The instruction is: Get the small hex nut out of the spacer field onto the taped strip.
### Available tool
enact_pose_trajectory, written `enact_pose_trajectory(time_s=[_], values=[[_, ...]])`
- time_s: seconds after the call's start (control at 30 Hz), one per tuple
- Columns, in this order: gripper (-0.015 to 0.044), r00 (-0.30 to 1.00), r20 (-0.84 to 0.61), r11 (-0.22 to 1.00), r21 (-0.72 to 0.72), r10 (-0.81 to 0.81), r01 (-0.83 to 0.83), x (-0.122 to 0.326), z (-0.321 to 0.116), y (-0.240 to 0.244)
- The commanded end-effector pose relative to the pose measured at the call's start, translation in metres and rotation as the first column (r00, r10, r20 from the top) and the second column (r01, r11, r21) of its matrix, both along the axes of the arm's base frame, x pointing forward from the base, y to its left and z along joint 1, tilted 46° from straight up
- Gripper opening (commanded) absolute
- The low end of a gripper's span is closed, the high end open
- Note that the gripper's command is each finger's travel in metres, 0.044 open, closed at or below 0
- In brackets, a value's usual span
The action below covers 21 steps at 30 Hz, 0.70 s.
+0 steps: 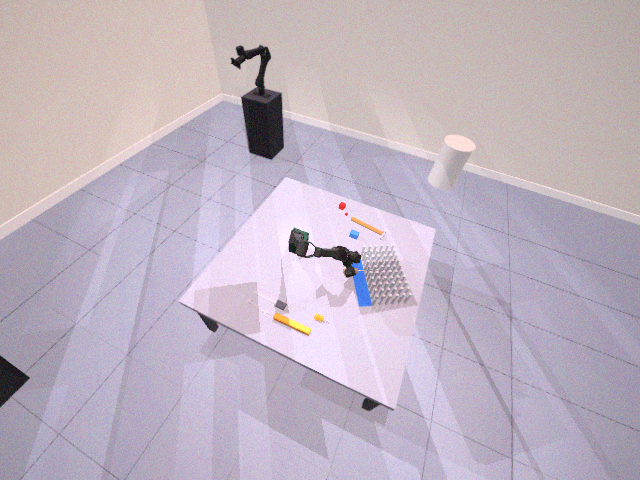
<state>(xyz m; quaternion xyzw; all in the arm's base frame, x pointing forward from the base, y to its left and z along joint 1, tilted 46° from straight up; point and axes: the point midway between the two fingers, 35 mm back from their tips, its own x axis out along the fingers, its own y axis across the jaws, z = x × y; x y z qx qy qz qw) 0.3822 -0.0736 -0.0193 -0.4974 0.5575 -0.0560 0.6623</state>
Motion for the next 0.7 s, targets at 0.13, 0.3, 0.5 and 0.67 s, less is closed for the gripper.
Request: enact_pose_trajectory(time_s=[0.13,0.3,0.5,0.67], values=[[0.0000,1.000,0.006,1.000,-0.001,-0.004,0.004,0.006,-0.001,0.002],[0.0000,1.000,0.006,1.000,-0.001,-0.004,0.004,0.008,-0.002,0.003],[0.0000,1.000,0.006,1.000,-0.001,-0.003,0.003,0.012,-0.004,0.004],[0.0000,1.000,0.007,1.000,-0.001,-0.003,0.003,0.014,-0.005,0.006]])
